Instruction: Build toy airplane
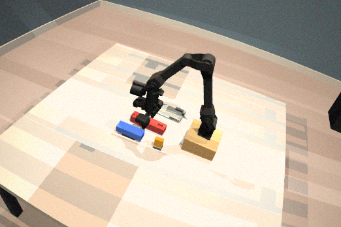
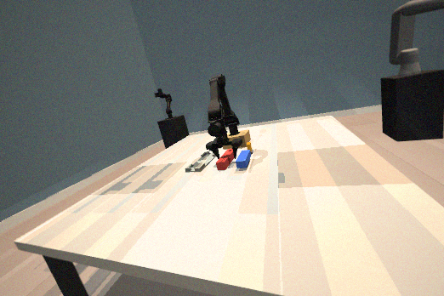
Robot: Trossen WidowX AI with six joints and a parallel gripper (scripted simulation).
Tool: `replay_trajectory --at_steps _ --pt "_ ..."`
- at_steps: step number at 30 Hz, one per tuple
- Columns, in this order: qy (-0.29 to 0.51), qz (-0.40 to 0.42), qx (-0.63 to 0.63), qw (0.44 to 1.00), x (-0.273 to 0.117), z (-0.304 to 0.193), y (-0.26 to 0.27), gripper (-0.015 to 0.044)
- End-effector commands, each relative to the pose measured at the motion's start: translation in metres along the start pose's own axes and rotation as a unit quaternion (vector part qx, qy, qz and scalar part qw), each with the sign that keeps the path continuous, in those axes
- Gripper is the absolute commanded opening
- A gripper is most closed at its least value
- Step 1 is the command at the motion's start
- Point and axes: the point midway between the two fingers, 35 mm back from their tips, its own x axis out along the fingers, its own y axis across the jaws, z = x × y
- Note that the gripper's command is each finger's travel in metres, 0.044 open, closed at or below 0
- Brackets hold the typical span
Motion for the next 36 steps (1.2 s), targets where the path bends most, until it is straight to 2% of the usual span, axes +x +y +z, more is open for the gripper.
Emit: replay_trajectory --at_steps 1,4,13,20,26,36 --pt "0.002 -0.002 -0.002 1.000 0.006 -0.002 -0.001 0.0440" --pt "0.002 -0.002 -0.002 1.000 0.009 -0.002 -0.001 0.0440" --pt "0.002 -0.002 -0.002 1.000 0.009 -0.002 -0.001 0.0204" --pt "0.002 -0.002 -0.002 1.000 0.009 -0.002 -0.001 0.0157" --pt "0.002 -0.002 -0.002 1.000 -0.001 0.001 0.000 0.0000" --pt "0.001 -0.002 -0.002 1.000 -0.031 0.006 0.000 0.0000"
